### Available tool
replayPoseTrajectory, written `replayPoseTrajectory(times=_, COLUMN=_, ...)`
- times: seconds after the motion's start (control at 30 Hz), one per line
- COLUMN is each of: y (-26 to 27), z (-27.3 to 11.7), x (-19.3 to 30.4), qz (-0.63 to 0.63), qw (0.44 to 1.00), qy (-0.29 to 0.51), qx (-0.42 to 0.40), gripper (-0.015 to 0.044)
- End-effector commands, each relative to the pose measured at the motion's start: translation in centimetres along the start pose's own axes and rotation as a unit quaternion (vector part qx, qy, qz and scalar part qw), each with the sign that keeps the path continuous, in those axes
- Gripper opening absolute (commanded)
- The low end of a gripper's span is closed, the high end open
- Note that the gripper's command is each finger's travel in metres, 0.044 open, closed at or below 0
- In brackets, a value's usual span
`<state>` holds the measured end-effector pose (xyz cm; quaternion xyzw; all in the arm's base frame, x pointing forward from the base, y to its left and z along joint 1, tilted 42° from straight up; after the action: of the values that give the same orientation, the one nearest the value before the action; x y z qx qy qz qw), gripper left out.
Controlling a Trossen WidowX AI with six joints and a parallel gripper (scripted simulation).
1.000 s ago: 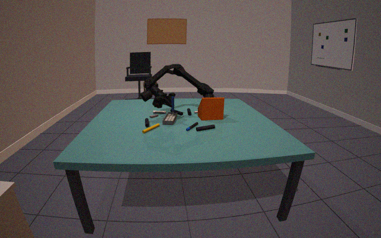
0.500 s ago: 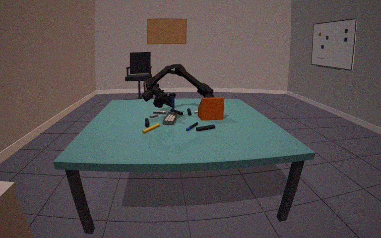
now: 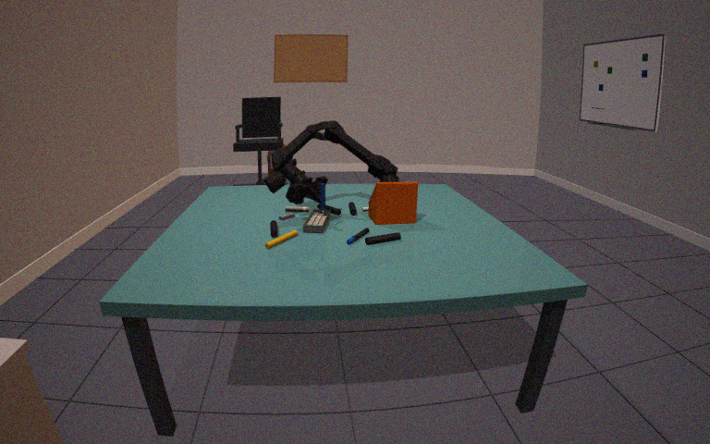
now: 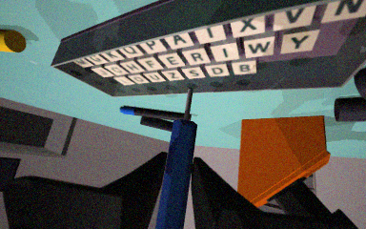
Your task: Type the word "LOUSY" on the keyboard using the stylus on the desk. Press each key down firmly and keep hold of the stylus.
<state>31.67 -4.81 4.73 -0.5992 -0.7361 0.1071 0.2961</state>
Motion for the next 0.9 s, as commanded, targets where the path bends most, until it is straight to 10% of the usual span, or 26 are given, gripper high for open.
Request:
replayPoseTrajectory(times=0.0, y=0.1, z=0.1, x=-0.1, qz=-0.003, qw=1.000, qy=-0.002, qx=0.001, gripper=0.0081)
replayPoseTrajectory(times=0.87, y=0.2, z=0.7, x=-1.2, qz=-0.003, qw=1.000, qy=-0.002, qx=0.001, gripper=0.0081)
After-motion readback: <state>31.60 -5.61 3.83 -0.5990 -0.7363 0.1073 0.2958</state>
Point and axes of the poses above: the point midway between the two fingers, 35 mm back from their tips, its own z axis out along the fingers, its own y axis across the jaws, x = y × z, the point moved 6 cm from there along -z, back along the fingers, and after that the axes turned 10 degrees about z, right-handed, at the moved point
